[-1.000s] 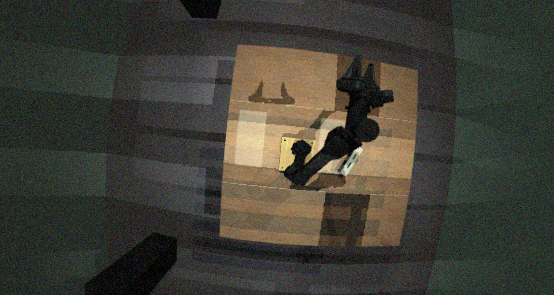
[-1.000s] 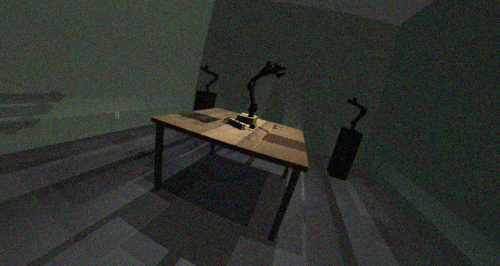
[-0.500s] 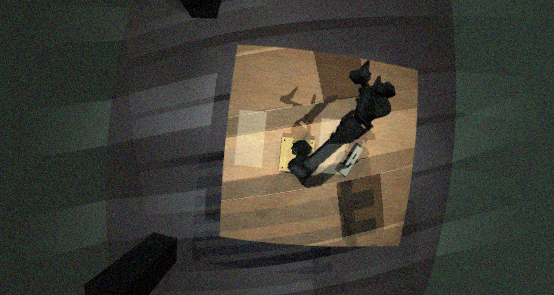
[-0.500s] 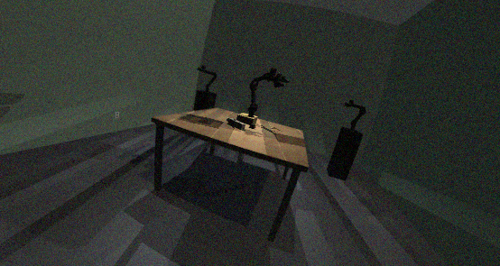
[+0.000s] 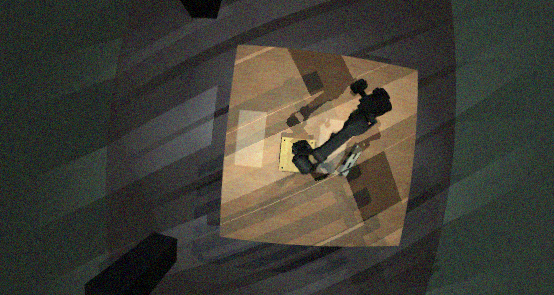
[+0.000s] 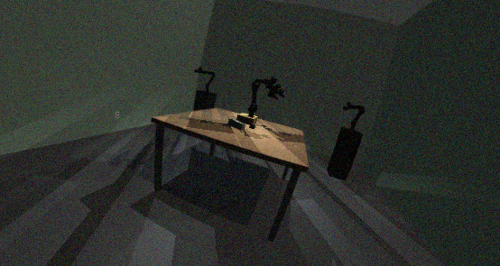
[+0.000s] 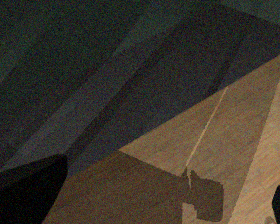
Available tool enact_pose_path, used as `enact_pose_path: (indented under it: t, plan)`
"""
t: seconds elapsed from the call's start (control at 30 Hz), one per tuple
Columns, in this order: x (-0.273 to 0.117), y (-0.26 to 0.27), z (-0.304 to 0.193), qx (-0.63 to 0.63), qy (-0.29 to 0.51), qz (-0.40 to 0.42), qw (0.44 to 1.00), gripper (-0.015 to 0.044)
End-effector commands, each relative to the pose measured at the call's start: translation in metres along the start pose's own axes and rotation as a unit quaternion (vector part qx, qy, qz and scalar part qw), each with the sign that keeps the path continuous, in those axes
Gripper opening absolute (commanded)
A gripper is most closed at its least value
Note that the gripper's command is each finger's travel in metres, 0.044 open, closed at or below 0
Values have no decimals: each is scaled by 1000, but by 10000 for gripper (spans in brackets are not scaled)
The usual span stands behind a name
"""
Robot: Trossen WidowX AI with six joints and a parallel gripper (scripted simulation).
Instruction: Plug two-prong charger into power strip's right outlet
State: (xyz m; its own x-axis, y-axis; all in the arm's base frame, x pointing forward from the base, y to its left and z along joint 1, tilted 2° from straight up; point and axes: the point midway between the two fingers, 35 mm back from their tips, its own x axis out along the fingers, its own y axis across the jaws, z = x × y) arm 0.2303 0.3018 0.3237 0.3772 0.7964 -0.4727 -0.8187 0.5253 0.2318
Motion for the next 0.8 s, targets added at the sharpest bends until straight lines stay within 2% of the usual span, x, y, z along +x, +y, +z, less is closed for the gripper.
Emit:
enact_pose_path:
  t: [0.0,0.37,0.77]
  plan:
    - [15,-24,-30,-26,50,-34,998,440]
    - [32,-83,-118,-100,199,-94,970,440]
    - [19,-130,-216,-172,373,-99,906,440]
